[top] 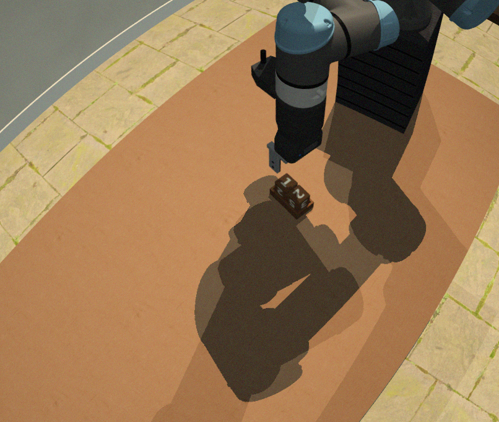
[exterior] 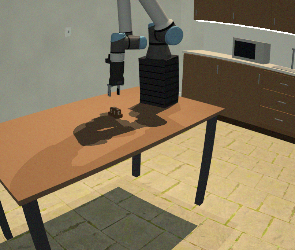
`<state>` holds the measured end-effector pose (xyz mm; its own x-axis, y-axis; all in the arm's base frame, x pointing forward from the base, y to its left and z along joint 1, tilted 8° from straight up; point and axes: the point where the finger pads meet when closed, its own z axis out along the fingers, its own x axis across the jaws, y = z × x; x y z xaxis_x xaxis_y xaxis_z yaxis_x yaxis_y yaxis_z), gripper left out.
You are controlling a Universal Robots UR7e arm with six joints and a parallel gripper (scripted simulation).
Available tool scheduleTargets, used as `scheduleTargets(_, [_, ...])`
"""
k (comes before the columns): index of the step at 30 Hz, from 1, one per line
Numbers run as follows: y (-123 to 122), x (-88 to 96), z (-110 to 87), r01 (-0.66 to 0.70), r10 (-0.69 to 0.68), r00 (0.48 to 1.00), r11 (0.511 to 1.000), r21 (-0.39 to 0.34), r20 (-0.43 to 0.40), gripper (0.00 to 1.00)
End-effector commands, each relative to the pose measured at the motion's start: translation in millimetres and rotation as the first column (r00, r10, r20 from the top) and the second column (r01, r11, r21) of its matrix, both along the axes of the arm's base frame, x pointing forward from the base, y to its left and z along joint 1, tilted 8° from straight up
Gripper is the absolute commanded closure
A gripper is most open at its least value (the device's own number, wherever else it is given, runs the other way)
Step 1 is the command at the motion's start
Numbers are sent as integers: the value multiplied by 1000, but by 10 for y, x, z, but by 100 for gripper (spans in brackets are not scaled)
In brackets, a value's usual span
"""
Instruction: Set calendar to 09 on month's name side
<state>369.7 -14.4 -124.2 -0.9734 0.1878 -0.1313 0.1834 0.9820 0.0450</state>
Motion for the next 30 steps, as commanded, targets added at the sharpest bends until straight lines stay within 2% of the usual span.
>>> scheduleTargets(1, [-1, 3, 5, 0, 0, 1000, 1000, 0, 1, 0])
scheduleTargets(11, [-2, -8, 79, 0, 0, 1000, 1000, 0, 1, 0])
scheduleTargets(30, [-11, -71, 535, 0, 0, 1000, 1000, 0, 1, 0])
